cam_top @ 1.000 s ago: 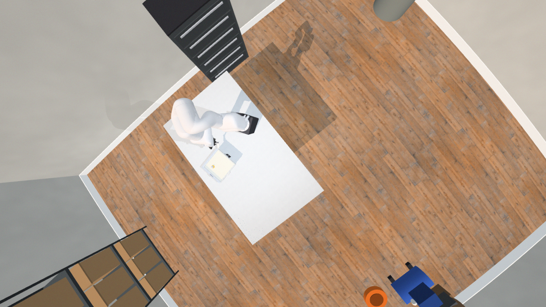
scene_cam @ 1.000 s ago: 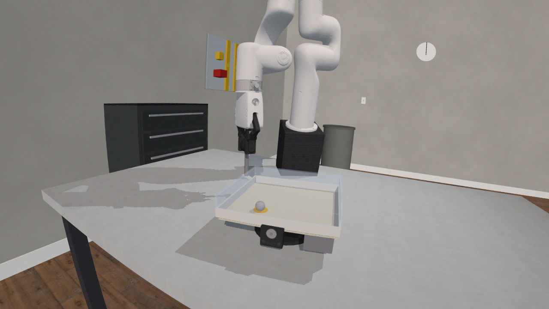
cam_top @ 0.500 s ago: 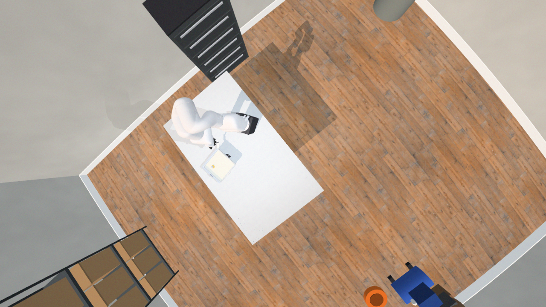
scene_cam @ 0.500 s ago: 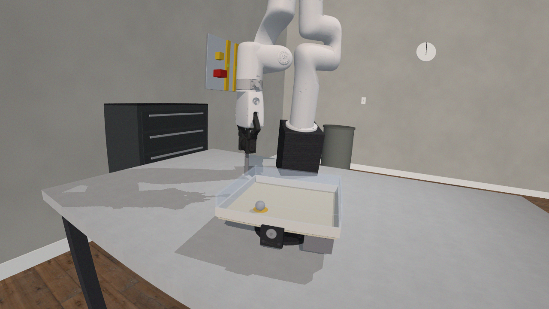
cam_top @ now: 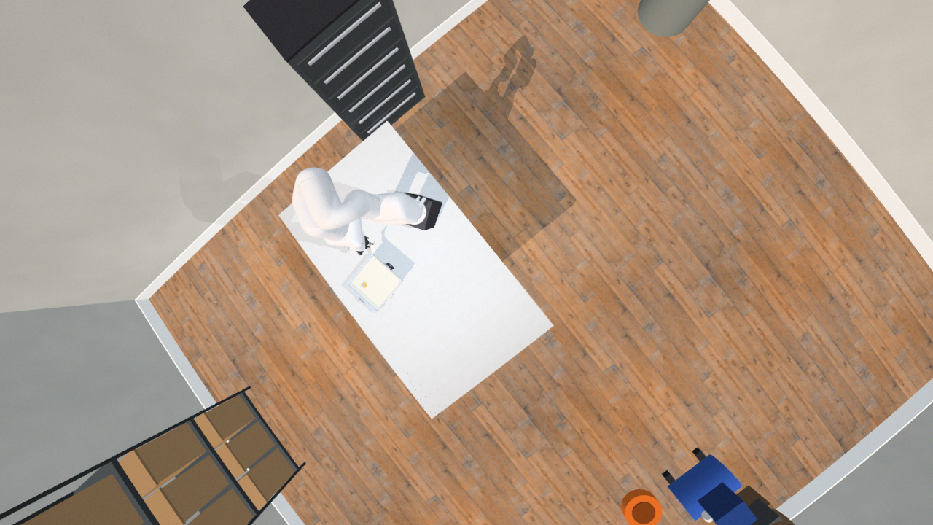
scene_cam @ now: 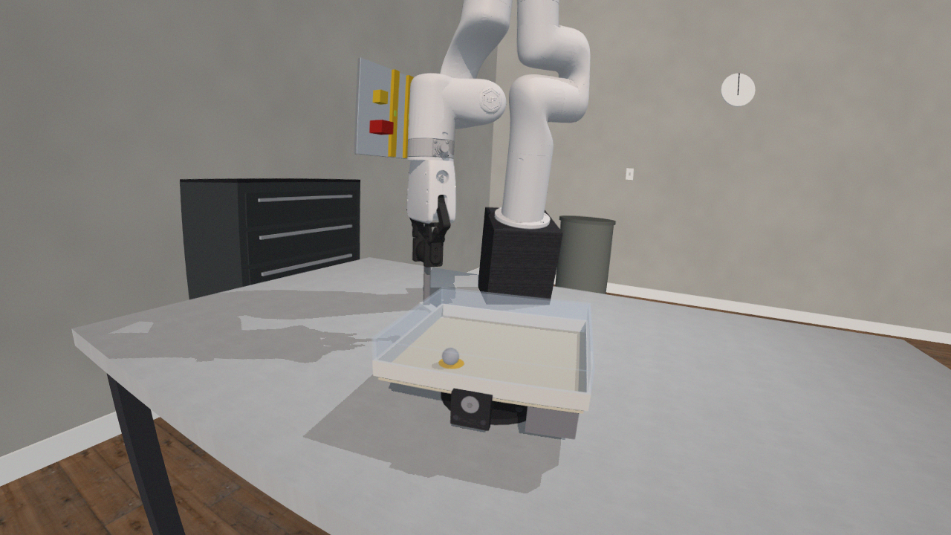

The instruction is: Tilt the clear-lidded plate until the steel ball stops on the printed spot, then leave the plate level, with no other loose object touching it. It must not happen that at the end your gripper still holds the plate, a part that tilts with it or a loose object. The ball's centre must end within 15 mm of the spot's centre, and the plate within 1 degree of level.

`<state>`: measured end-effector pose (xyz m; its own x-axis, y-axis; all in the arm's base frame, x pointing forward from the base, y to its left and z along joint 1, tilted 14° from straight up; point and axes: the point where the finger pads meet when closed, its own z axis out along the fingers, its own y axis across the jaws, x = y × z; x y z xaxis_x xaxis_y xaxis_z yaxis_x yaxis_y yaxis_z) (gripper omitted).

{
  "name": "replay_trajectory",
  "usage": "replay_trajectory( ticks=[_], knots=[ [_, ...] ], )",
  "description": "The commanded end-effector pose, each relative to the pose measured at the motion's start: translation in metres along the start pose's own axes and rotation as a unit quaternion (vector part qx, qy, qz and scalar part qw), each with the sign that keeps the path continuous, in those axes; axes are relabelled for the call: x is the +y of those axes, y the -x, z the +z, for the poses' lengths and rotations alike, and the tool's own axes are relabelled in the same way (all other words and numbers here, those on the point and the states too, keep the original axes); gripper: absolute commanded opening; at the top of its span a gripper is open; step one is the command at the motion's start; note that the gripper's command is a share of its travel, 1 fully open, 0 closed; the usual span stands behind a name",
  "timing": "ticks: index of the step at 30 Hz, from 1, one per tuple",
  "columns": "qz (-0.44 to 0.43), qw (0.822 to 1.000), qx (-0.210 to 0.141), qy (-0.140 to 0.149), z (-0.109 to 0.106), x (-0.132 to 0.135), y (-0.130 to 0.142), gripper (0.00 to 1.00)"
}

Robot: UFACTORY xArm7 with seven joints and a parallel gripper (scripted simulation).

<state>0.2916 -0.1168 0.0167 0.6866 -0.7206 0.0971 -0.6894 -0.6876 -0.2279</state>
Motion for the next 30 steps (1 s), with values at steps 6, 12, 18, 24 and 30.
replay_trajectory(
  ticks=[6,12,18,24,30],
  knots=[
    [0.000,1.000,0.001,-0.001,-0.0025,-0.0016,-0.0006,0.00],
    [0.000,1.000,0.001,-0.001,-0.0034,-0.0020,-0.0003,0.00],
    [0.000,1.000,0.001,-0.001,-0.0034,-0.0020,-0.0003,0.00],
    [0.000,1.000,0.001,-0.001,-0.0015,-0.0012,-0.0009,0.00],
    [0.000,1.000,0.001,-0.001,-0.0006,-0.0007,-0.0013,0.00]
  ],
)
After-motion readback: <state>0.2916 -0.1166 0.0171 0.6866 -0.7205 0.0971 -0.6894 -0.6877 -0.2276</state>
